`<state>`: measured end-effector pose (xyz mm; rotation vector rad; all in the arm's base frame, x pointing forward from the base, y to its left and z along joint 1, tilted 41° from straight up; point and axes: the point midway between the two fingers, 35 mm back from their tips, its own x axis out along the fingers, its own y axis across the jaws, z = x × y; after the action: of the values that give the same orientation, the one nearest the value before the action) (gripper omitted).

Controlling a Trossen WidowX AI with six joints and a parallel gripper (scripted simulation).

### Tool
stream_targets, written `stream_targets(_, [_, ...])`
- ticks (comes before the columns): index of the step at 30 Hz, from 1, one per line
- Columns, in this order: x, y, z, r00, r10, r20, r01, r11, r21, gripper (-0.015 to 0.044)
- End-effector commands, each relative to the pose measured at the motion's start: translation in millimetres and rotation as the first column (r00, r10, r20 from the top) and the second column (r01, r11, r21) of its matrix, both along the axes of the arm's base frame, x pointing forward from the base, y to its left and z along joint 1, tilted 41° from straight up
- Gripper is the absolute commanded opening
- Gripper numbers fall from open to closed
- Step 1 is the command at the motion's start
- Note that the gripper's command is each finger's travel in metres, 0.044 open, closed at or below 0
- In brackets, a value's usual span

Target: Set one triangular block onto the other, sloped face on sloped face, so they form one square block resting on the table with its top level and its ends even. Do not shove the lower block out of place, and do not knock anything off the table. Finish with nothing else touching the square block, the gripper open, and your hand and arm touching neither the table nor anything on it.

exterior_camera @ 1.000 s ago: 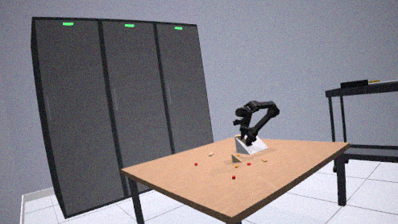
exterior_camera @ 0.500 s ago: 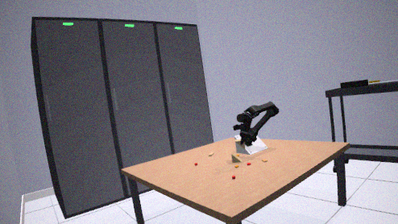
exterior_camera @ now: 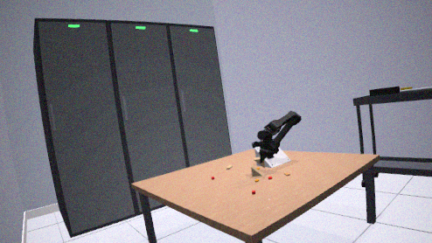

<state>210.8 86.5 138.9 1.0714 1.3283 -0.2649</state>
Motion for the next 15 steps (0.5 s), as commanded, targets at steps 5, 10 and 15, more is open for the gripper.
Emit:
stream_targets(5, [5,7,-27,1.0,-0.005,-0.015,0.005,1.0,-0.004,0.0])
stream_targets(10, [5,7,-27,1.0,-0.005,-0.015,0.005,1.0,-0.004,0.0])
stream_targets(15, [4,7,-27,1.0,-0.009,-0.015,0.009,1.0,-0.004,0.0])
